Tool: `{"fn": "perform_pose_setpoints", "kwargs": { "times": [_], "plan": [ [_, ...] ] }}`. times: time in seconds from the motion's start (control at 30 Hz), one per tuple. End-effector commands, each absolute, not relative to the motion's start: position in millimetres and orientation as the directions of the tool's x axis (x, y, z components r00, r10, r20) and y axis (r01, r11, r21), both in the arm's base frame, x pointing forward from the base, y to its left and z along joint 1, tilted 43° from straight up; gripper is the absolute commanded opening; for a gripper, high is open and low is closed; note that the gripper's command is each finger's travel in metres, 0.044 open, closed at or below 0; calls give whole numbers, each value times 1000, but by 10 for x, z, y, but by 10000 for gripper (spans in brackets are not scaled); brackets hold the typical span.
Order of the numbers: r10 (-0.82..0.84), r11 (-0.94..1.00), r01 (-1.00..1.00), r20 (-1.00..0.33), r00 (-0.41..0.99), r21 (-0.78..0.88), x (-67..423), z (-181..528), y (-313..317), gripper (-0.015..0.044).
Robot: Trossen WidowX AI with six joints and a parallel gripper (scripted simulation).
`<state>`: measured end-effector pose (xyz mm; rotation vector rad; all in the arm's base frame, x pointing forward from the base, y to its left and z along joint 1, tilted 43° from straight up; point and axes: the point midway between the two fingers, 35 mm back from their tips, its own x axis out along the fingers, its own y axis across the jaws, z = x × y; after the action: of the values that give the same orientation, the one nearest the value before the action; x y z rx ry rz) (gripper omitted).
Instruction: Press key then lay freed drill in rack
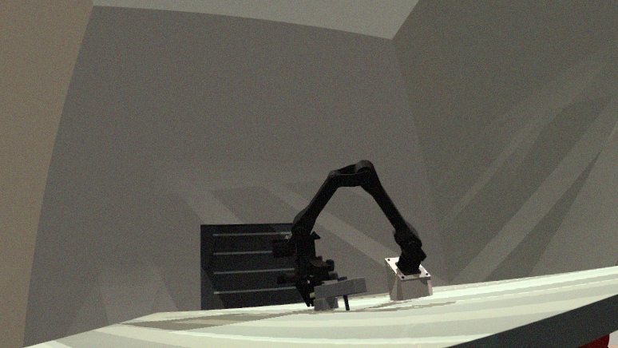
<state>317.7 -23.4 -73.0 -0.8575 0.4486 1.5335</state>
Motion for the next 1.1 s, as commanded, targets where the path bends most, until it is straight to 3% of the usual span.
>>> {"fn": "perform_pose_setpoints", "kwargs": {
  "times": [0.0, 1.07],
  "plan": [
    [680, -163, -967, -733, 34, -195, 3166, -721, -249, 0],
    [679, -163, -967, -734, 34, -196, 3244, -955, -477, 0]
  ]
}}
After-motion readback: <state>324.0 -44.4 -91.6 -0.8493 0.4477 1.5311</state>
